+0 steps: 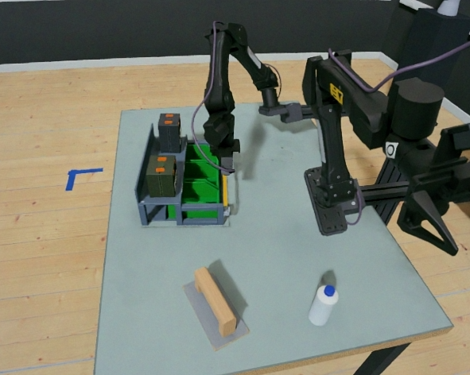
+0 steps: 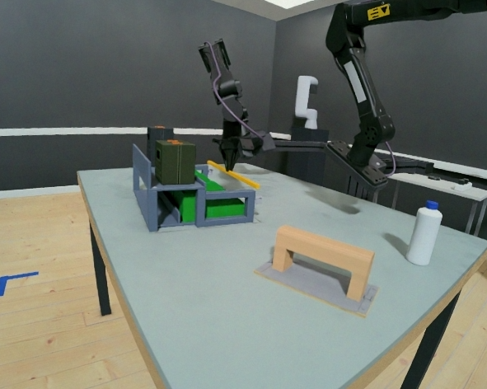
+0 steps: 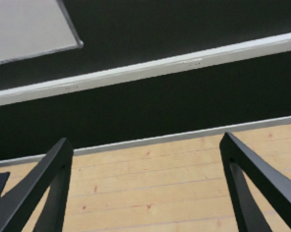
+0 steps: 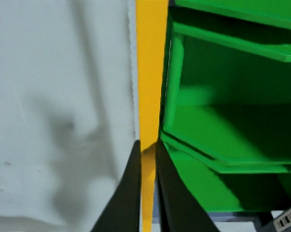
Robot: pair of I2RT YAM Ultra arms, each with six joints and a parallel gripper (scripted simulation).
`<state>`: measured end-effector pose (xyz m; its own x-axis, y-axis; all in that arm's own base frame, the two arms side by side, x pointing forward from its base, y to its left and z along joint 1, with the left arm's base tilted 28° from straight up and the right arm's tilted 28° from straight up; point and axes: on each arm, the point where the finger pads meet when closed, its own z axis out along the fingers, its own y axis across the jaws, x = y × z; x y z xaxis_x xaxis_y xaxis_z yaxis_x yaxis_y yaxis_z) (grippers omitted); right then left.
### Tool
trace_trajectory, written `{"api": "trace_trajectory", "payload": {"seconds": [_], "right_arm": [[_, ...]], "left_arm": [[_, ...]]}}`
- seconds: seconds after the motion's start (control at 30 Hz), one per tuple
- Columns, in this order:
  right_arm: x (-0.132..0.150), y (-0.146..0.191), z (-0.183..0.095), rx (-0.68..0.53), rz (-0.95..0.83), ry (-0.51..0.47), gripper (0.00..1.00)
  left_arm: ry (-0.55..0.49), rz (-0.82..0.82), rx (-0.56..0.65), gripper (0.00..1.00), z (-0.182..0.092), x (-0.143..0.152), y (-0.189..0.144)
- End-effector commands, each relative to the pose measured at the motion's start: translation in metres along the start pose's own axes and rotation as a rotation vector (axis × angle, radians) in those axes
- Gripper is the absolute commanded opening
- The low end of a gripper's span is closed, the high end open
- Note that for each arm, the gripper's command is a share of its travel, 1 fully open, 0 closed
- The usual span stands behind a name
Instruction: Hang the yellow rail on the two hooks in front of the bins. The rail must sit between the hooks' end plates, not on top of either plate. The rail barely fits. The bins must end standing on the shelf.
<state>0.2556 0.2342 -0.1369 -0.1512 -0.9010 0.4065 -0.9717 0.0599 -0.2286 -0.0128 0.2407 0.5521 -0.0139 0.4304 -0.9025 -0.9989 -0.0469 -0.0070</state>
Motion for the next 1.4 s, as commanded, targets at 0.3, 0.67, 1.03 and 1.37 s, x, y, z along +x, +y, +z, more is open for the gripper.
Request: {"api": "trace_trajectory", "payload": {"seconds": [0.3,0.67,1.03,1.37], "right_arm": [[-0.010,-0.001,-0.012,0.022,-0.005,-0.024,0.00],[-0.001,0.006,-0.007,0.011,-0.016,-0.002,0.00],[-0.004,0.004,-0.009,0.017,-0.011,-0.015,0.00],[-0.007,0.002,-0.012,0.021,-0.007,-0.025,0.00]], "left_arm": [[-0.003,0.011,-0.006,1.00,-0.009,-0.002,0.002],[-0.003,0.011,-0.006,1.00,-0.009,-0.002,0.002],[-0.003,0.011,-0.006,1.00,-0.009,-0.002,0.002],[-0.003,0.011,-0.006,1.00,-0.009,-0.002,0.002]]}}
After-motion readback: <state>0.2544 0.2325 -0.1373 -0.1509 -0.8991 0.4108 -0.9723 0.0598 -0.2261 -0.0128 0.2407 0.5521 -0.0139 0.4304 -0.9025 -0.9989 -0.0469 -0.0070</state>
